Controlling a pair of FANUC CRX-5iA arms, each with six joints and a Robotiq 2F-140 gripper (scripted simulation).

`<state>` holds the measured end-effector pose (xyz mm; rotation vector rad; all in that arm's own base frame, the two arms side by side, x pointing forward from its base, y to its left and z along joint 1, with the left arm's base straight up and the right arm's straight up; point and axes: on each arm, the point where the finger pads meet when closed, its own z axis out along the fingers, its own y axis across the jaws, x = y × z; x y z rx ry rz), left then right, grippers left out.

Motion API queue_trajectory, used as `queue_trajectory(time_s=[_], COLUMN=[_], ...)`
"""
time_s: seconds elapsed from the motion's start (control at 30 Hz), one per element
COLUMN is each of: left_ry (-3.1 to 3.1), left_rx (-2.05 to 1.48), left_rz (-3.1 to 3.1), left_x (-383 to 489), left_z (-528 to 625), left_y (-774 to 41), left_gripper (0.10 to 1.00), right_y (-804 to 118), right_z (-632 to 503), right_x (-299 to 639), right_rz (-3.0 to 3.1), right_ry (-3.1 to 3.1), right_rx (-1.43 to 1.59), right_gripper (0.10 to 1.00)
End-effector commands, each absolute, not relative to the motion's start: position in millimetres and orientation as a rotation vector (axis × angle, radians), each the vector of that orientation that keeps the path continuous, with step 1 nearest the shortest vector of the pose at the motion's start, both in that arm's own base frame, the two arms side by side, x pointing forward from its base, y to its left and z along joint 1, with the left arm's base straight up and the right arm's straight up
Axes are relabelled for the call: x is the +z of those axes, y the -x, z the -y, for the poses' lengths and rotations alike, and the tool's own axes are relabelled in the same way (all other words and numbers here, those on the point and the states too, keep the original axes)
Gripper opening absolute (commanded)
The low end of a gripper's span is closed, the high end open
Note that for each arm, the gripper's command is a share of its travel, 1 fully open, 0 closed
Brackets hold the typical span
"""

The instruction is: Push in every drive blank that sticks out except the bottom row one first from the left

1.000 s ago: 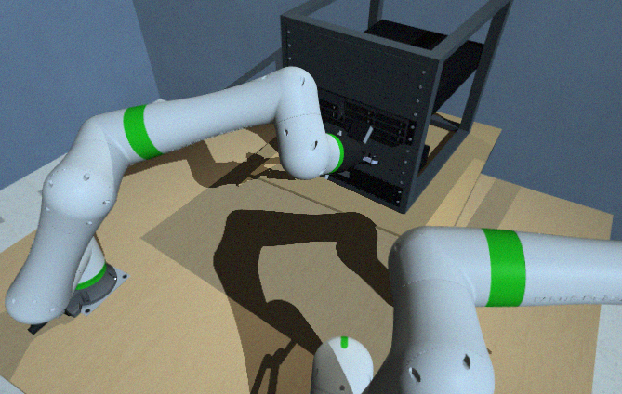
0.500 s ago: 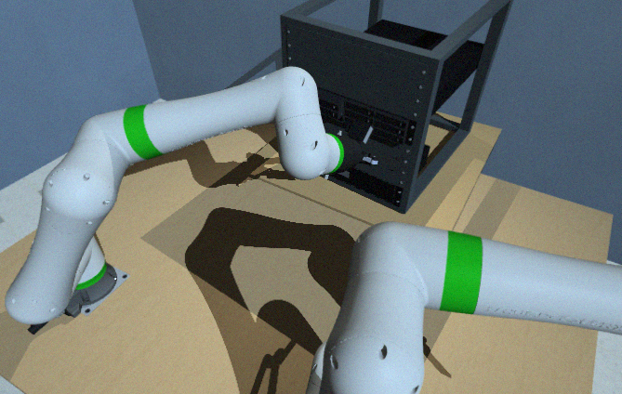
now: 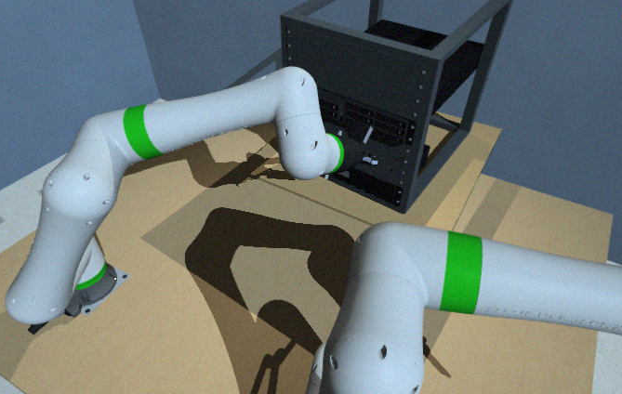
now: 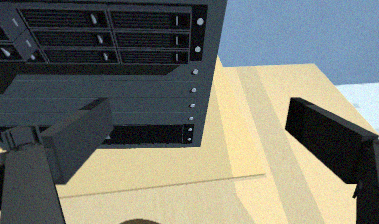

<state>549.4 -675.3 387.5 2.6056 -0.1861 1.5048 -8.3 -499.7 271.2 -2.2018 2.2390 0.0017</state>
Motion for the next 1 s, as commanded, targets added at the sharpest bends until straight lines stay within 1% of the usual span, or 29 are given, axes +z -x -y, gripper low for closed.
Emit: queue_trajectory(time_s=[0.0,0.97], left_ry=[-2.603,-2.612], left_rx=[1.506,1.529], left_rz=[0.185,0.212], left_x=[389.1,388.2], left_z=[675.3,668.5], left_y=[-549.4,-550.4], left_gripper=[1.000,1.000], right_y=[8.4,8.4], right_z=[499.9,499.9], right_x=[272.0,272.0], right_rz=[-2.240,-2.240], right_ry=[2.203,2.203], right_rx=[0.000,0.000], right_gripper=[1.000,1.000])
